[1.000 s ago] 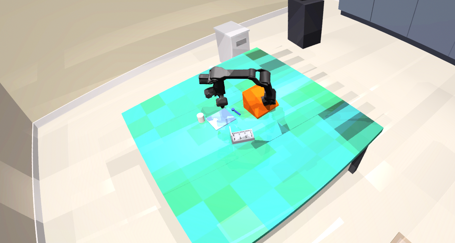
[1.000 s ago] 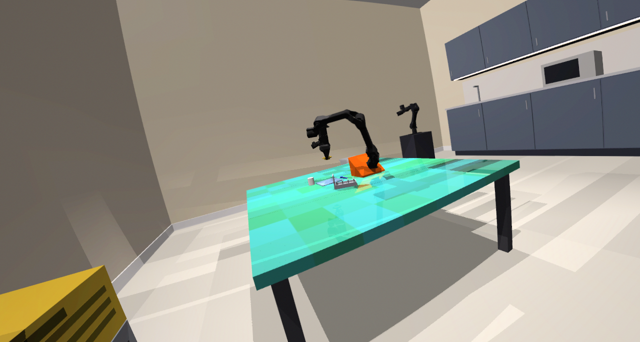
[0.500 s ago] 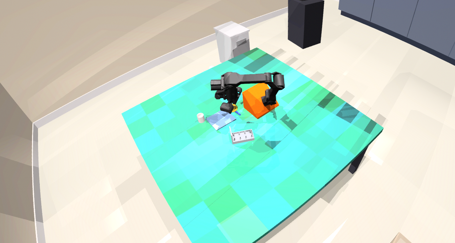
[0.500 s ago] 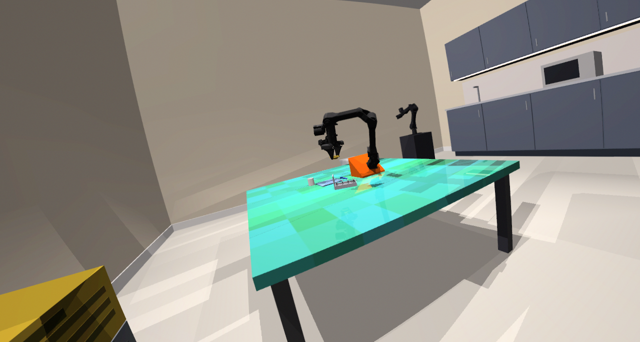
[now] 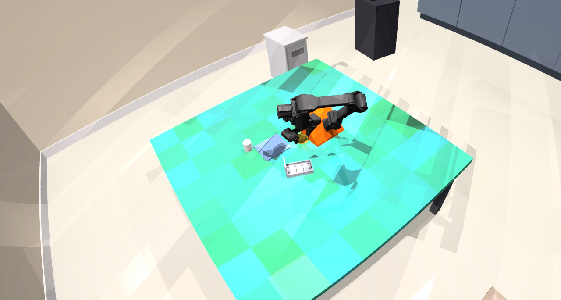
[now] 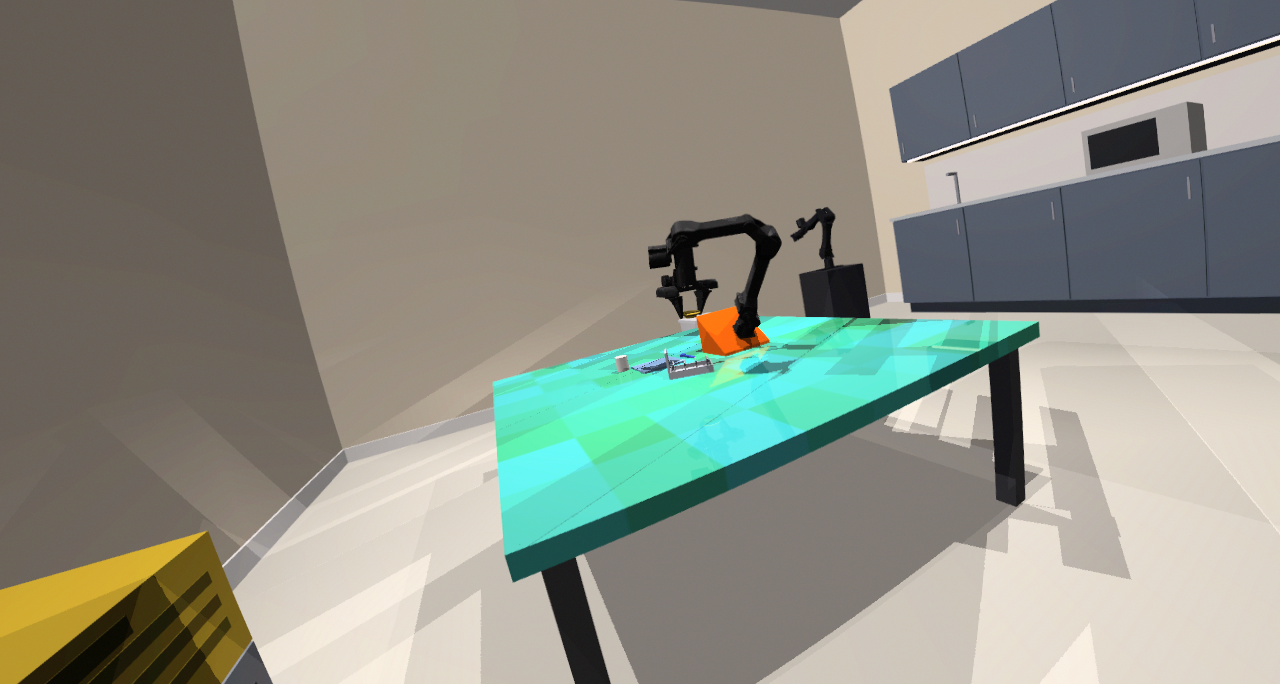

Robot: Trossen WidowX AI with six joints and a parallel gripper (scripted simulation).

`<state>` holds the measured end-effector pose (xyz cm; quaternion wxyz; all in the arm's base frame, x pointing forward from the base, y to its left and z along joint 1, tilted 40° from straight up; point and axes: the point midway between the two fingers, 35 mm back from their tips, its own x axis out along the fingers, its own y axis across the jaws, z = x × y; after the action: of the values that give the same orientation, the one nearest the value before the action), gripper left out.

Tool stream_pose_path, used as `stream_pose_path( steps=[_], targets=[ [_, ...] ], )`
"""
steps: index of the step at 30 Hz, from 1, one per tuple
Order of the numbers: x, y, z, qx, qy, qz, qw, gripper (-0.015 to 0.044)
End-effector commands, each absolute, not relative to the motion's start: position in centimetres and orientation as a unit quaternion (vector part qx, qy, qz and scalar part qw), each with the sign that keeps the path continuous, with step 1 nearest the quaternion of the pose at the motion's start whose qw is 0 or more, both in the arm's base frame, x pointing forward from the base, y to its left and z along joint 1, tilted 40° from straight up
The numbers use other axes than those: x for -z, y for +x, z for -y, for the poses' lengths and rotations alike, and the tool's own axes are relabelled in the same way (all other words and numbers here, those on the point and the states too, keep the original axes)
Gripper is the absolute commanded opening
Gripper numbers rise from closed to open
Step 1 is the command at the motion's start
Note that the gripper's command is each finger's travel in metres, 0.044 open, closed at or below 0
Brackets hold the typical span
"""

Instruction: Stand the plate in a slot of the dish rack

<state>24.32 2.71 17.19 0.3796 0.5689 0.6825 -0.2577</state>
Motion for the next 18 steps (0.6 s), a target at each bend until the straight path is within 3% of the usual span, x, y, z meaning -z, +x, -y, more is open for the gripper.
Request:
stream_pose_path(
  steps=[1,11,18],
  targets=[
    [-18.0,22.8,-3.9,0.301,0.595,-0.663,0.34,0.0],
    [-19.3,19.0,-6.3,0.403,0.647,-0.603,0.235,0.0],
    [-19.3,18.7,-6.5,0.41,0.65,-0.598,0.227,0.0]
  ],
)
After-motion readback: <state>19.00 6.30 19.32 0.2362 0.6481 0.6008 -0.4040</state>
